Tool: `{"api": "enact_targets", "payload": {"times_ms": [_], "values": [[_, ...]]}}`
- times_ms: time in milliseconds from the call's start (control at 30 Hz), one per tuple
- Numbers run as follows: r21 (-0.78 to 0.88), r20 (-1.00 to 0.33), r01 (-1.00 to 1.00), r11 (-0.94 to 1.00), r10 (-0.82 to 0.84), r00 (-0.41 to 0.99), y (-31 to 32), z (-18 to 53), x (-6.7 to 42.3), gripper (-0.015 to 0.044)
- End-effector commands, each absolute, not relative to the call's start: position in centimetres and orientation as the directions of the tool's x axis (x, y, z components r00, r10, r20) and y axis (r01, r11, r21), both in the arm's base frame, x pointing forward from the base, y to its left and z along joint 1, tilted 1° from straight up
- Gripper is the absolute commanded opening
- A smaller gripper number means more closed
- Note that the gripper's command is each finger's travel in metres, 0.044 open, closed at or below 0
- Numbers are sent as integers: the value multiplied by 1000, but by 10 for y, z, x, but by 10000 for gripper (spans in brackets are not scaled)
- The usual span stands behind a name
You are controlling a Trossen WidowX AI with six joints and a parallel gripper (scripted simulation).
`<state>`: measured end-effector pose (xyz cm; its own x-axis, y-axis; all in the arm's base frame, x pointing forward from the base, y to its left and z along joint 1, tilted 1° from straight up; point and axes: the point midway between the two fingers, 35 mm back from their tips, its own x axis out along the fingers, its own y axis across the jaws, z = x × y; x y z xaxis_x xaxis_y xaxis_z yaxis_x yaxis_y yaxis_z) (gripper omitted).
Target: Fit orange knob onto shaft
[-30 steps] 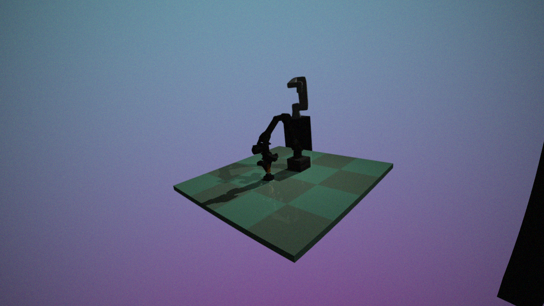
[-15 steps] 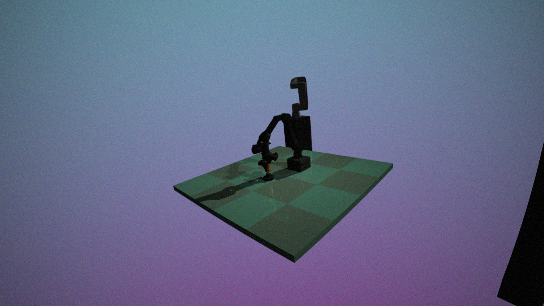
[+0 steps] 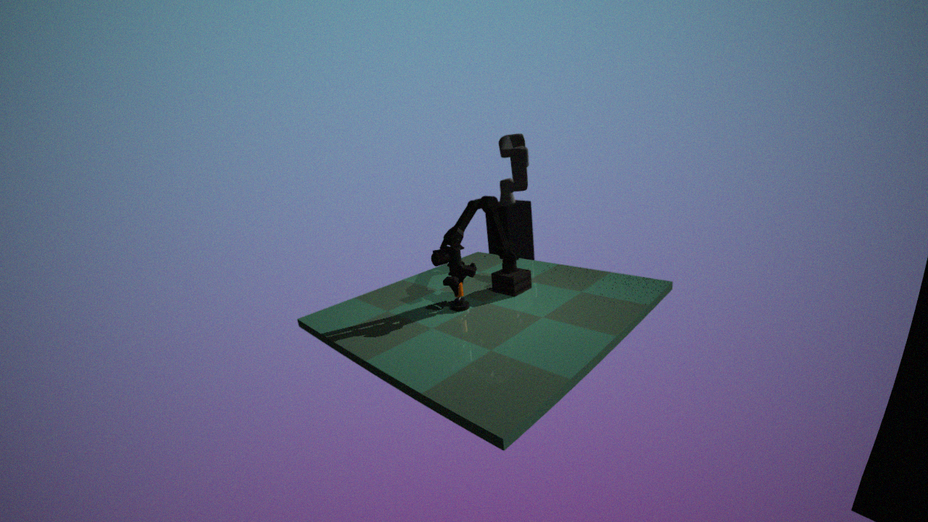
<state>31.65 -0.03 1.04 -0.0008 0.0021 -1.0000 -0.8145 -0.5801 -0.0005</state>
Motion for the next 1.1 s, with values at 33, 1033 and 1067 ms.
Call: {"api": "enact_targets", "payload": {"times_ms": [33,1033,1067], "values": [[0,-1000,-812,-583,-1,1,-1,10,318,0],[0,-1000,-673,-739,-1,0,0,11,317,0],[0,-1000,-673,-739,-1,0,0,11,317,0]]}}
